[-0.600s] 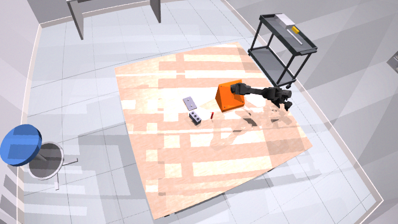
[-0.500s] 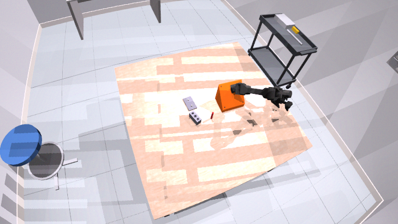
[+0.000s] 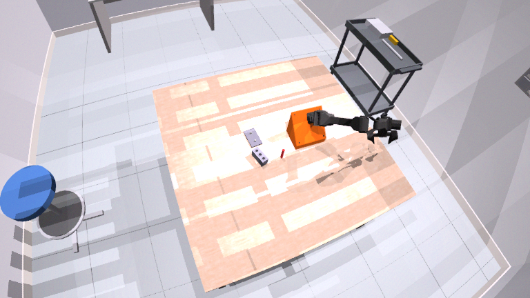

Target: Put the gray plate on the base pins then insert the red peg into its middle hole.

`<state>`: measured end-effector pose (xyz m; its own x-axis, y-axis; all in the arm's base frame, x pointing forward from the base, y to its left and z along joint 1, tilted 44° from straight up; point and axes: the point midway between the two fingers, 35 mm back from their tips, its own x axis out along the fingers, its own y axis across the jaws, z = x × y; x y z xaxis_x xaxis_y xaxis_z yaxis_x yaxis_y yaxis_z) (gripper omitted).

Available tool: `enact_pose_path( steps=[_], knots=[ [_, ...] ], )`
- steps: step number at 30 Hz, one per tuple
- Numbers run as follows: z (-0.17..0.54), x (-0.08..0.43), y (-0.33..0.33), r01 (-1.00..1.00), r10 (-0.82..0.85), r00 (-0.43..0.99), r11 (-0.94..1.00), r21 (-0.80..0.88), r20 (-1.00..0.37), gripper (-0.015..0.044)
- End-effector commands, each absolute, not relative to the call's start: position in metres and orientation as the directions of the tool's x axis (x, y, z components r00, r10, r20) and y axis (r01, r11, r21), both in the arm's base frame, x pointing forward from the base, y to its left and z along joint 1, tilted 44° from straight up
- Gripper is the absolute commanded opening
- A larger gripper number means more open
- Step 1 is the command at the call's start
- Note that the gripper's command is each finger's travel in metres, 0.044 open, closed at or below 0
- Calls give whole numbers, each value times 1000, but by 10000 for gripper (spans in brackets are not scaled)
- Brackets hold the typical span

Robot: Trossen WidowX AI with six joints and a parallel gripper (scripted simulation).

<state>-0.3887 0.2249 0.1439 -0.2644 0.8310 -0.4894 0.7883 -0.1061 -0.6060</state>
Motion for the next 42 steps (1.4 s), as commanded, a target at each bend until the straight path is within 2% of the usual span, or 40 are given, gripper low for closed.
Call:
enact_pose_path(
  steps=[1,7,25,28,34,42],
  knots=[
    [174,-382,203,994,738,-102,100,-41,-668,440],
    [195,-364,192,955,698,-2,213,205,-716,440],
    [195,-362,195,962,694,0,196,189,-720,440],
    [197,-351,211,989,675,11,102,109,-738,440],
    [202,-306,261,959,616,31,-240,-150,-787,440],
    [213,-233,316,617,561,17,-657,-433,-827,440]
  ],
)
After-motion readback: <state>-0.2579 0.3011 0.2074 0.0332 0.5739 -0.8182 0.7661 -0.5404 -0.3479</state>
